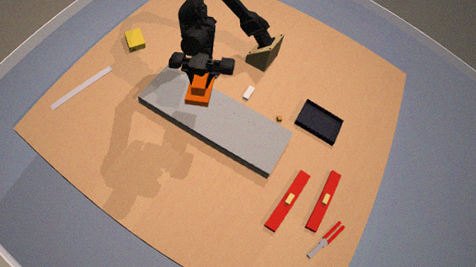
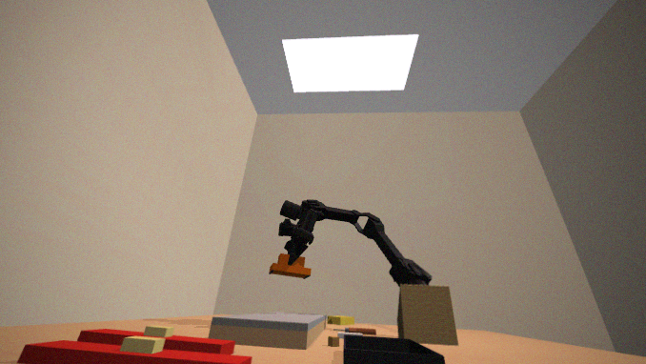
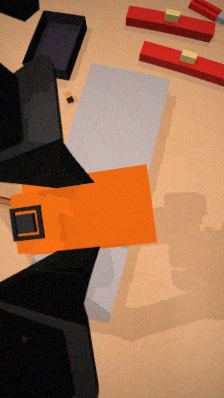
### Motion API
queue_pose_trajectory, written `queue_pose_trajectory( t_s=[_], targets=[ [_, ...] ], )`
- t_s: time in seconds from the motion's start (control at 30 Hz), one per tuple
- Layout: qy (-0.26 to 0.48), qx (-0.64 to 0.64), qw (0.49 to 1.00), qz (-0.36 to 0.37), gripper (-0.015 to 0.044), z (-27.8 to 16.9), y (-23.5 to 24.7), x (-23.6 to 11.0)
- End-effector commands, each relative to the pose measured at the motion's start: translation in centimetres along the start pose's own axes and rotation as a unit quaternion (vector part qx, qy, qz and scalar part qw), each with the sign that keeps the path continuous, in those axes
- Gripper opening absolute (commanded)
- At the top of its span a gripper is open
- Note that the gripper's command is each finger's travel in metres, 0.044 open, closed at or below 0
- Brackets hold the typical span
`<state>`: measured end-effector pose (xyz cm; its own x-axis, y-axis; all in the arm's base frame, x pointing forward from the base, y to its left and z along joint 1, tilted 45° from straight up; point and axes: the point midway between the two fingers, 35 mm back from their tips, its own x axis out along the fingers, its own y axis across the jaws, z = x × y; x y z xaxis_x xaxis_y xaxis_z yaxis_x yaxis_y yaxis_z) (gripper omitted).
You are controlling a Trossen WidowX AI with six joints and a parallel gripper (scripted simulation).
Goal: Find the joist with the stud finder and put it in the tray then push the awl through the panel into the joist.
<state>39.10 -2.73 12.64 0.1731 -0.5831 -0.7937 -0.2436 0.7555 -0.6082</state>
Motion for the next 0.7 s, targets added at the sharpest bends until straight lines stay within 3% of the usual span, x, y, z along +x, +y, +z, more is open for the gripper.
queue_pose_trajectory(
  t_s=[0.0,0.33,0.67],
  targets=[
    [-0.013,-0.055,0.998,0.024,0.0000,1.8,4.3,-0.2],
    [-0.018,-0.181,0.981,0.072,0.0000,3.3,14.9,0.4],
    [-0.013,-0.304,0.946,0.109,0.0000,2.1,25.4,0.9]
  ],
)
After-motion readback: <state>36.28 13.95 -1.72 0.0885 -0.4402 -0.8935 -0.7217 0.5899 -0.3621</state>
